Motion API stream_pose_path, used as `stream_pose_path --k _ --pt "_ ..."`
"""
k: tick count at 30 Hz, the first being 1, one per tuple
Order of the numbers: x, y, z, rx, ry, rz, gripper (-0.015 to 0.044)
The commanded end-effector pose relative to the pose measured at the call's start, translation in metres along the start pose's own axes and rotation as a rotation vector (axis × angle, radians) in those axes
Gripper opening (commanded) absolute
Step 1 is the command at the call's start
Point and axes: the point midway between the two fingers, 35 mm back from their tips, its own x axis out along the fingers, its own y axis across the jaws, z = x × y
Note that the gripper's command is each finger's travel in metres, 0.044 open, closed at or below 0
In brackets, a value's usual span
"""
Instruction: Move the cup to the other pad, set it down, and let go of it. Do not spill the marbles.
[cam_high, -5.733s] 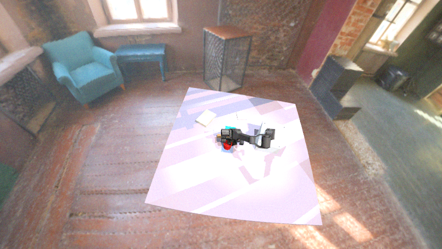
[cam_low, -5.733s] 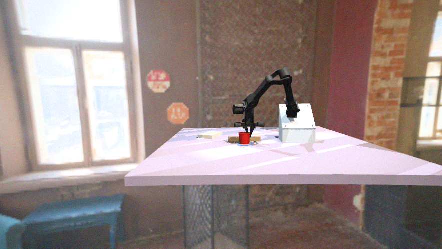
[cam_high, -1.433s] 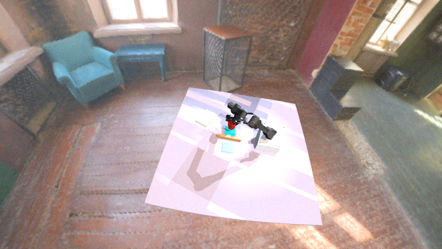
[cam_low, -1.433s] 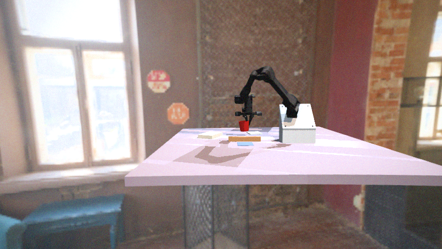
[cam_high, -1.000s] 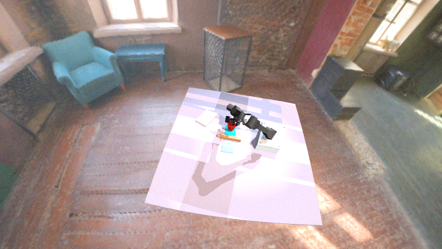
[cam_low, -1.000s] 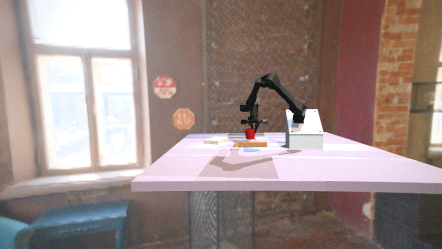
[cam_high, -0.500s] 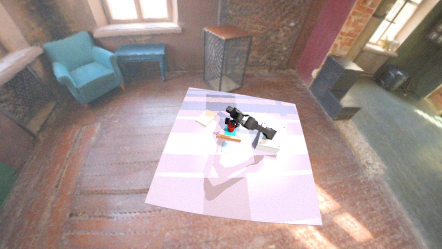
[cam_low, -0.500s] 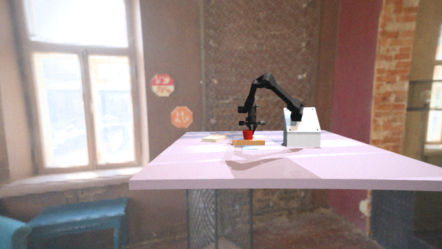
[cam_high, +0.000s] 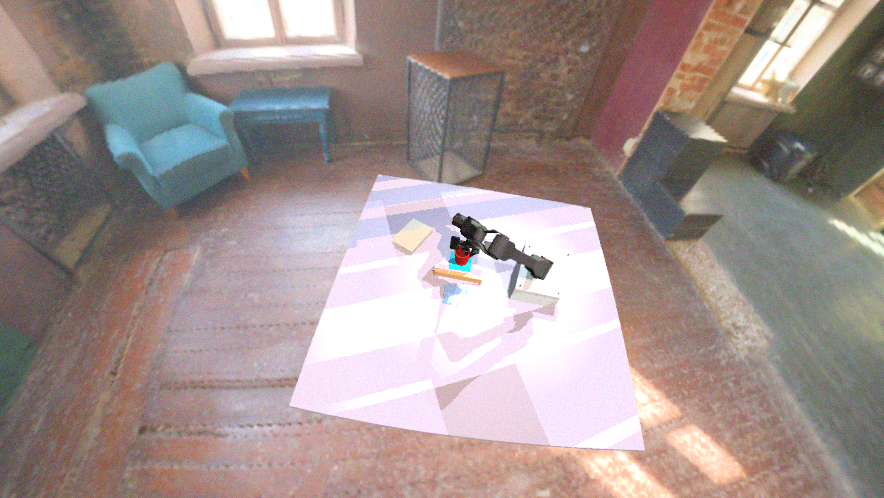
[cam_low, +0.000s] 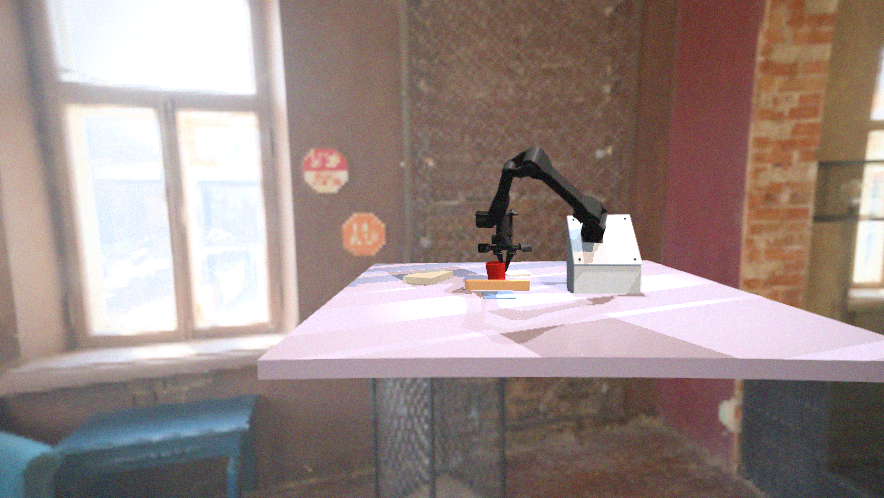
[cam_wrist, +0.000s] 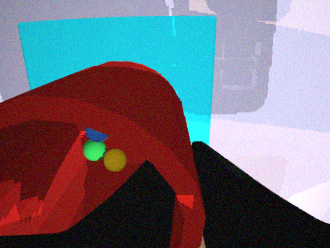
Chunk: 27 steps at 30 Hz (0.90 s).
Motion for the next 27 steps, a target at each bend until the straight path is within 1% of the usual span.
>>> stream_pose_path --k 1,6,15,27 --pt "0.000 0.001 0.000 -0.003 -0.001 0.000 0.0000" --pt "0.000 0.001 0.000 -0.003 -0.001 0.000 0.0128" --pt "-0.003 0.001 0.000 -0.002 -0.001 0.001 0.0128" --pt "-0.021 0.001 0.001 0.001 -0.001 0.001 0.0128"
